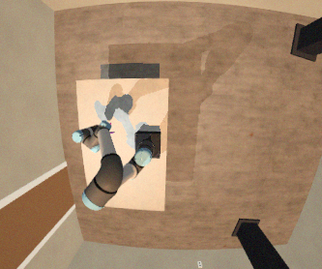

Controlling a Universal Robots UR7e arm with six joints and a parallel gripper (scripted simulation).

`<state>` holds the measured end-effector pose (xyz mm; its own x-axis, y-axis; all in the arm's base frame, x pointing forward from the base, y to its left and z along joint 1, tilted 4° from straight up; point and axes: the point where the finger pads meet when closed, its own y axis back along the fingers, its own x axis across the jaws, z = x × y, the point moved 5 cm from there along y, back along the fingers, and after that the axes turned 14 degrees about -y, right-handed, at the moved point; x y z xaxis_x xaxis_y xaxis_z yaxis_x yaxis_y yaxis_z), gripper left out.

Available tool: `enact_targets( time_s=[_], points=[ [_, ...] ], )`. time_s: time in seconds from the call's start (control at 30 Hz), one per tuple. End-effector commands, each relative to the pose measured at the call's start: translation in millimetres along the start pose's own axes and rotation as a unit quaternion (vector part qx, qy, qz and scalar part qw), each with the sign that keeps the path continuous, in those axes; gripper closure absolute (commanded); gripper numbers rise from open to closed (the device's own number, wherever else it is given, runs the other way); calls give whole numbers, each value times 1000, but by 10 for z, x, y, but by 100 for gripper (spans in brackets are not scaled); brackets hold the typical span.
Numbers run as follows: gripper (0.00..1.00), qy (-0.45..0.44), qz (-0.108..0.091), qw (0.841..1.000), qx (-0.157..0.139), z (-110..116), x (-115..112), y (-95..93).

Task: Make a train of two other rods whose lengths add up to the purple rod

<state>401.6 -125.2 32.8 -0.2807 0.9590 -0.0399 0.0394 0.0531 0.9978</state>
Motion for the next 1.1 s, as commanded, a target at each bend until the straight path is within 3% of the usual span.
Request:
enact_targets(
  time_s=[0.0,0.07,0.53,1.07],
  points=[
    [76,0,0,1000,0,2,-3,-164],
    [76,0,0,1000,0,2,-3,-164],
    [76,0,0,1000,0,2,-7,-698],
    [76,0,0,1000,0,1,-8,-760]
  ],
)
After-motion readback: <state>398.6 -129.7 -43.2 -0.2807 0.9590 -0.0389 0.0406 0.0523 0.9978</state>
